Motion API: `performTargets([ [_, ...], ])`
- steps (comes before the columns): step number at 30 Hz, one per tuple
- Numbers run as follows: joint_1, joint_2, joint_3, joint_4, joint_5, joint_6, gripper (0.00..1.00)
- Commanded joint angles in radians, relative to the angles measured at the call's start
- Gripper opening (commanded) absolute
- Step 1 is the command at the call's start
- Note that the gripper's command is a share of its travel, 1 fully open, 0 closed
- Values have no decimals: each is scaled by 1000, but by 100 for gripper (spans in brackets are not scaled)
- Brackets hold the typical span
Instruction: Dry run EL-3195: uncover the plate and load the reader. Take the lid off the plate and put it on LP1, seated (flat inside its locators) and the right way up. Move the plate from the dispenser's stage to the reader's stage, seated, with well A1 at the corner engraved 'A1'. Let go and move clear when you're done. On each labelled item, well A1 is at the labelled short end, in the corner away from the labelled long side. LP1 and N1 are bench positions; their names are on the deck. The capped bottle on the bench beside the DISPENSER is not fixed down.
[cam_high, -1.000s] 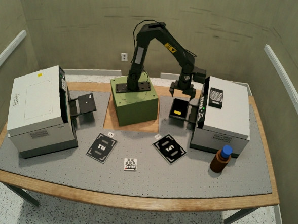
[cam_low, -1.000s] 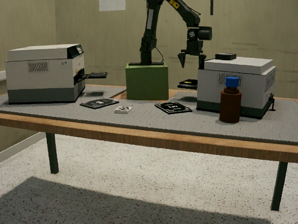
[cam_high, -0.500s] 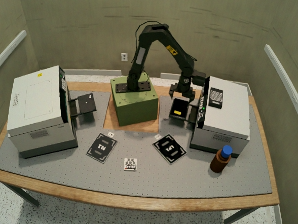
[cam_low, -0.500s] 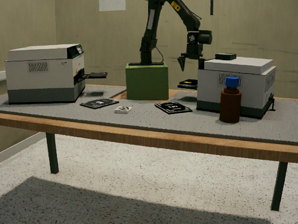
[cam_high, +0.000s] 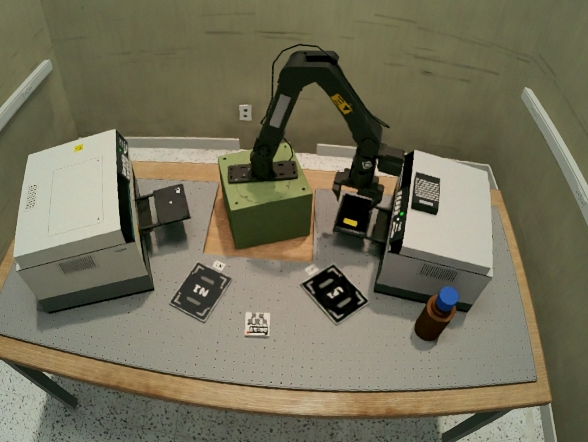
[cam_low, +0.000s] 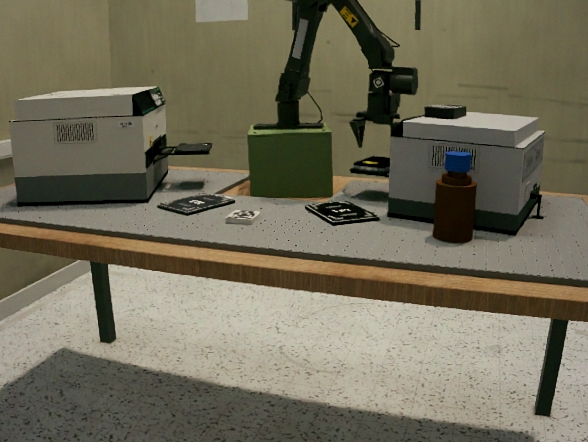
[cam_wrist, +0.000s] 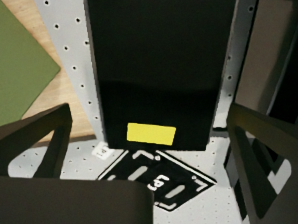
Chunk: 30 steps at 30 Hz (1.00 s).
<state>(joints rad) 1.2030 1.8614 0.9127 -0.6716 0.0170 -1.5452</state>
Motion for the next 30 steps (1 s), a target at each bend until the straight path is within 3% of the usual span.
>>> performTargets([
  [1, -6, -4, 8, 29, -7, -6, 100],
  [2, -6, -27, 0, 34, -7, -5, 100],
  [4, -7, 12, -22, 44, -8, -5, 100],
  [14, -10, 51, -42, 100, -8, -6, 100],
  [19, -11, 28, -33, 118, -7, -6, 100],
  [24, -7, 83, -45, 145, -7, -7, 100],
  [30, -3, 68, -34, 136, -2, -3, 100],
])
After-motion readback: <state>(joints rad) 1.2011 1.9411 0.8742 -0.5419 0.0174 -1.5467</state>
